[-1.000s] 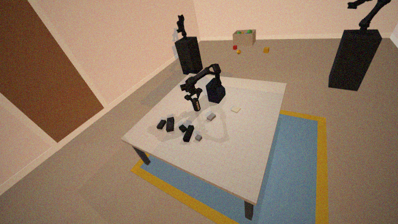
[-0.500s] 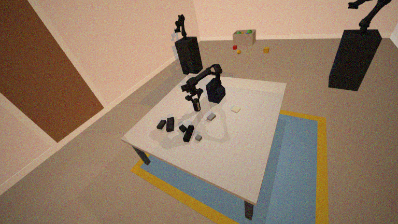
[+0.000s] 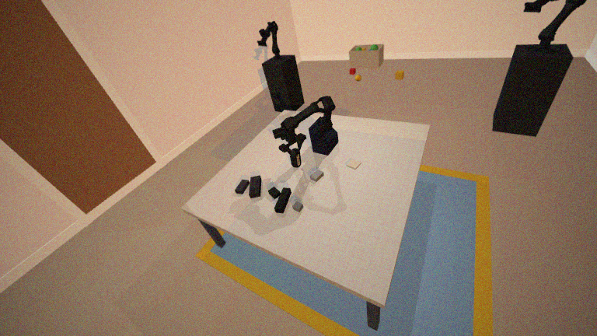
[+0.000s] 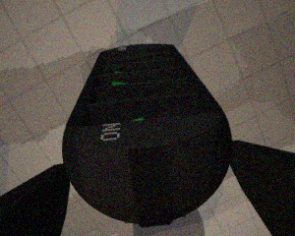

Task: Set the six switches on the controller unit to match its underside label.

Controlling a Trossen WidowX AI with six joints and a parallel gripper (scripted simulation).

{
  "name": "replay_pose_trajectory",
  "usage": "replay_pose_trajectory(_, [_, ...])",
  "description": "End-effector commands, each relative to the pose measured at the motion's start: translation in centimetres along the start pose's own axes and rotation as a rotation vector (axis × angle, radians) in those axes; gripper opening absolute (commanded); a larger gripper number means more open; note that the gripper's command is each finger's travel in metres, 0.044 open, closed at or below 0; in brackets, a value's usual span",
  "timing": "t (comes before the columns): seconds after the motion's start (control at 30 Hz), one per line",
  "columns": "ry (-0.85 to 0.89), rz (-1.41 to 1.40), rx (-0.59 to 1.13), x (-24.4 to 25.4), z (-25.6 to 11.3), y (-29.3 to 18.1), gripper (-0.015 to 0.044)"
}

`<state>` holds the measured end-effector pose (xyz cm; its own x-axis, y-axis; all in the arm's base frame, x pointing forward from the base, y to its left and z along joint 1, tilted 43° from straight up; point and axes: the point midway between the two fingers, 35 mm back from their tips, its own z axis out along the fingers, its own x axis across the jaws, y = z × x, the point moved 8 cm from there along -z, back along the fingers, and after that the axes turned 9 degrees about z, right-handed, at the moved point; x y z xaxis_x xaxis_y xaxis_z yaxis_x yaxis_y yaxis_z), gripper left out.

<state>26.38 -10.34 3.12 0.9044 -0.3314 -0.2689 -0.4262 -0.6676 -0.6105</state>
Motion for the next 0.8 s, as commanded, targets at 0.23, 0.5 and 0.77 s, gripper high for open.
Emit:
replay_pose_trajectory(0.23, [-0.012, 0.001, 0.006, -0.3, 0.6, -0.9, 0.0338])
replay_pose_trajectory(0.5, [-0.012, 0.001, 0.006, -0.4, 0.8, -1.5, 0.0338])
replay_pose_trajectory(0.77, [-0.013, 0.001, 0.006, -0.5, 1.0, -2.2, 0.0338])
